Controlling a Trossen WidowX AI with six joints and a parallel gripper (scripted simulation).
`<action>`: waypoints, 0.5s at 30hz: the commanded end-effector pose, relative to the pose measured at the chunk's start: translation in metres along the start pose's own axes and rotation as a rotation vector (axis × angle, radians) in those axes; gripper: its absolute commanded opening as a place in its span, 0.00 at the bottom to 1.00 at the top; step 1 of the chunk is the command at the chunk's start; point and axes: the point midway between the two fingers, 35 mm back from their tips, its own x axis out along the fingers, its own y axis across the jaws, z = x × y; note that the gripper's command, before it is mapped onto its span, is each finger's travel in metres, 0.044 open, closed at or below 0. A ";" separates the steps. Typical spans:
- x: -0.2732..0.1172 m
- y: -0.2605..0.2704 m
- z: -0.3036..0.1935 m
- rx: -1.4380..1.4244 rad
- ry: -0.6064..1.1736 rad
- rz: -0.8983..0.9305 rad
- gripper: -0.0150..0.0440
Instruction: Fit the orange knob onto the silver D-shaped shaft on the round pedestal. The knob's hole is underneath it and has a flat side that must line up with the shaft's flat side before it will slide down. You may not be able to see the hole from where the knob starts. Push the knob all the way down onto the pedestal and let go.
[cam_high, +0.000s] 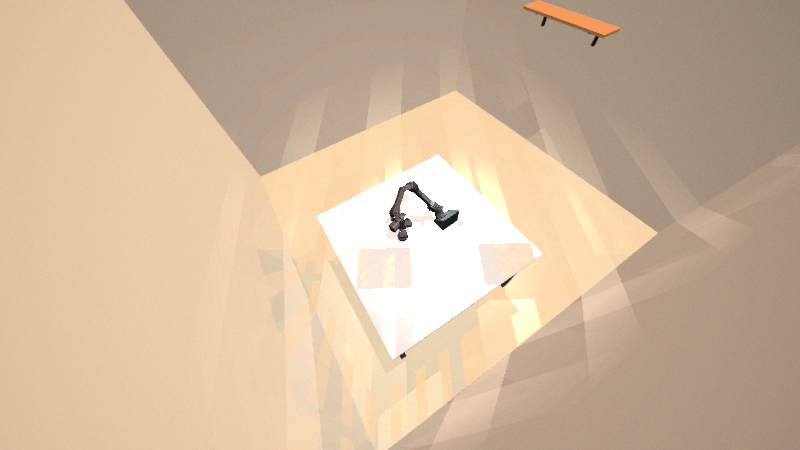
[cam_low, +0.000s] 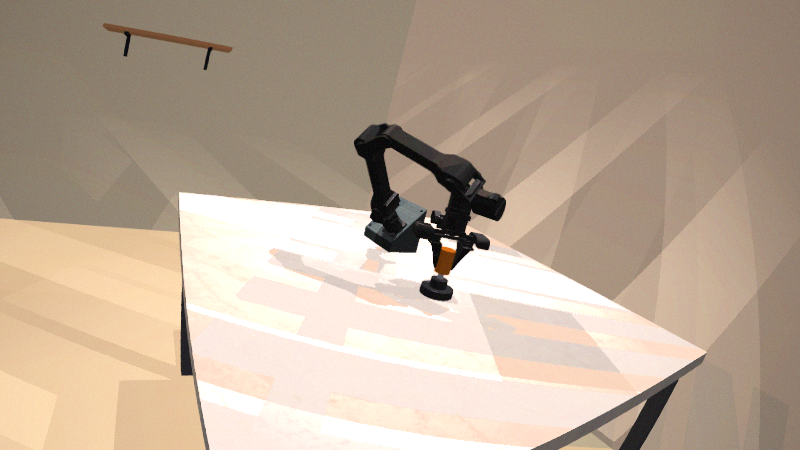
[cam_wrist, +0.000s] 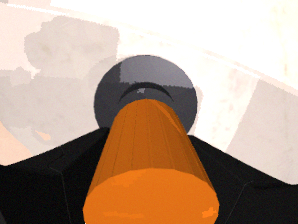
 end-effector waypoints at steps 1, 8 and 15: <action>0.000 -0.001 0.000 -0.006 0.001 -0.001 0.25; -0.001 -0.001 0.001 -0.006 0.001 -0.001 0.25; -0.004 -0.001 0.001 -0.031 0.001 -0.002 0.25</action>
